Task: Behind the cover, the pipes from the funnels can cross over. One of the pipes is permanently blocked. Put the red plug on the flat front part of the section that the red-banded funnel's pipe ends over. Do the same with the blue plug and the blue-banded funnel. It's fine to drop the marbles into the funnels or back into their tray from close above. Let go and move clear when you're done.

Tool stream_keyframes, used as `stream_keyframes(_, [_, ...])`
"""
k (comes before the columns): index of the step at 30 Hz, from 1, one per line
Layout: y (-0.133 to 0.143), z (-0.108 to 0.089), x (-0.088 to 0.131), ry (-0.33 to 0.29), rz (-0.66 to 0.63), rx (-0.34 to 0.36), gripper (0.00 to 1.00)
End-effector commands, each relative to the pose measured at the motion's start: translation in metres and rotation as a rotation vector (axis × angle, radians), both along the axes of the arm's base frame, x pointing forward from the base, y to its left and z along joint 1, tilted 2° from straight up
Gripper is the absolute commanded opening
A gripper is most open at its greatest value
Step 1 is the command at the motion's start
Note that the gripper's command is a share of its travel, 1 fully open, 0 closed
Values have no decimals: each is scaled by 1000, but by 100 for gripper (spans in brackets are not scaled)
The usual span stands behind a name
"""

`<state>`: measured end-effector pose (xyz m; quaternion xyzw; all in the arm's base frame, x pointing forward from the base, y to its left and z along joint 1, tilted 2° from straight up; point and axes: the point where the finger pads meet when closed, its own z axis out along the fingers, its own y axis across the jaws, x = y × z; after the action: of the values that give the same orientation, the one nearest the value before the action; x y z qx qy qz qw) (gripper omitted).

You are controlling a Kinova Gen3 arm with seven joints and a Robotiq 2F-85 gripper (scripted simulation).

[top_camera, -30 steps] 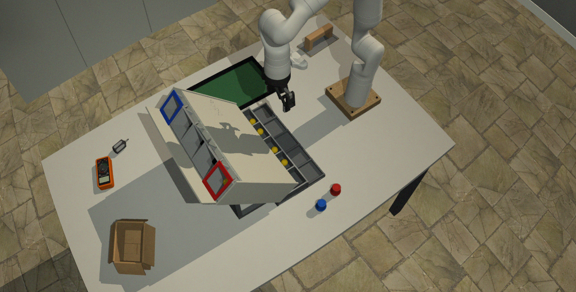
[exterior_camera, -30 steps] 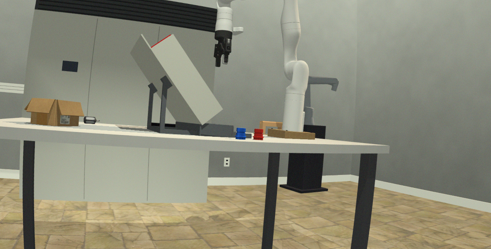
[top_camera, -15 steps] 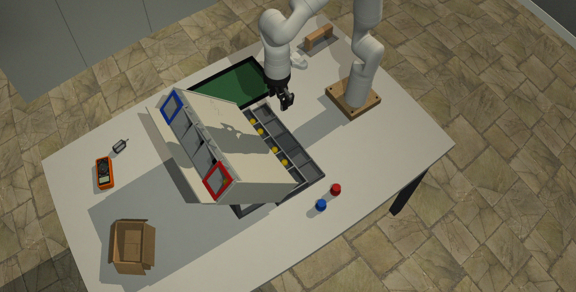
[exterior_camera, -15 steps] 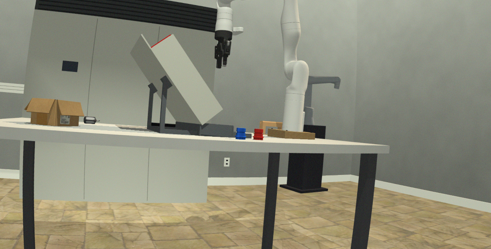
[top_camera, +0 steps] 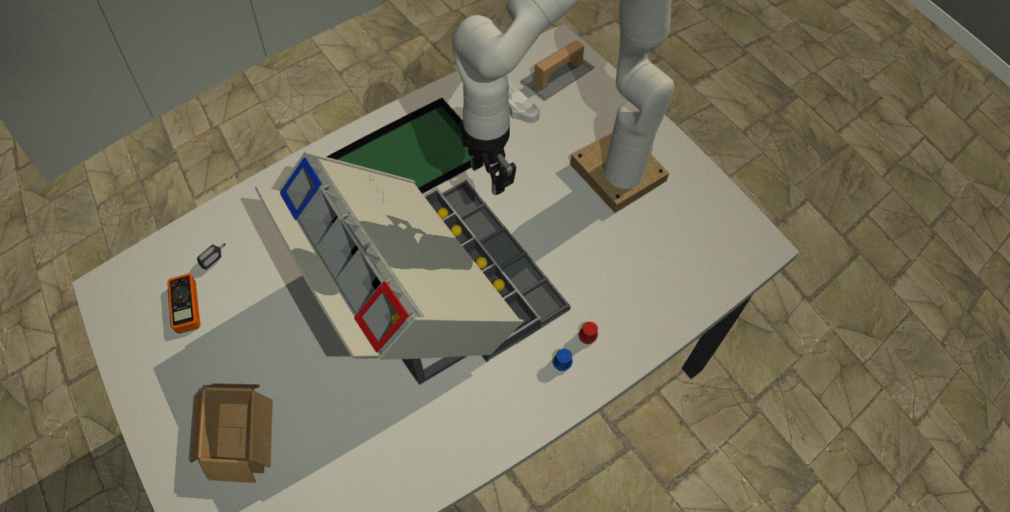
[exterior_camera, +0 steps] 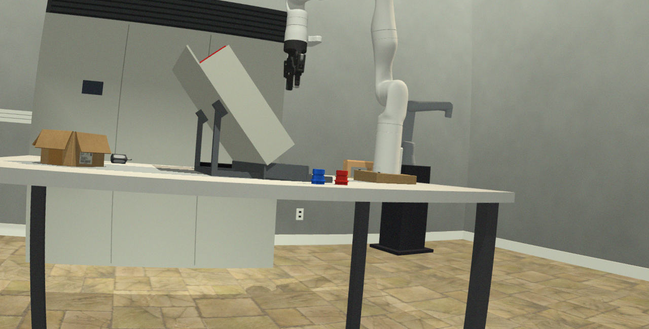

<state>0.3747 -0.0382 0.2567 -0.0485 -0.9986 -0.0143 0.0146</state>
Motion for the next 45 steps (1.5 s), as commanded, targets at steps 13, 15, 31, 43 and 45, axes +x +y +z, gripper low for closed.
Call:
stream_keyframes(13, [121, -88, 0, -9, 9, -4, 70])
stream_keyframes(15, [121, -88, 0, -9, 9, -4, 70])
stream_keyframes(31, [248, -141, -38, -19, 5, 4, 70])
stream_keyframes(43, [270, -151, -44, -20, -5, 9, 70])
stream_keyframes(45, [270, -151, -44, -20, -5, 9, 70])
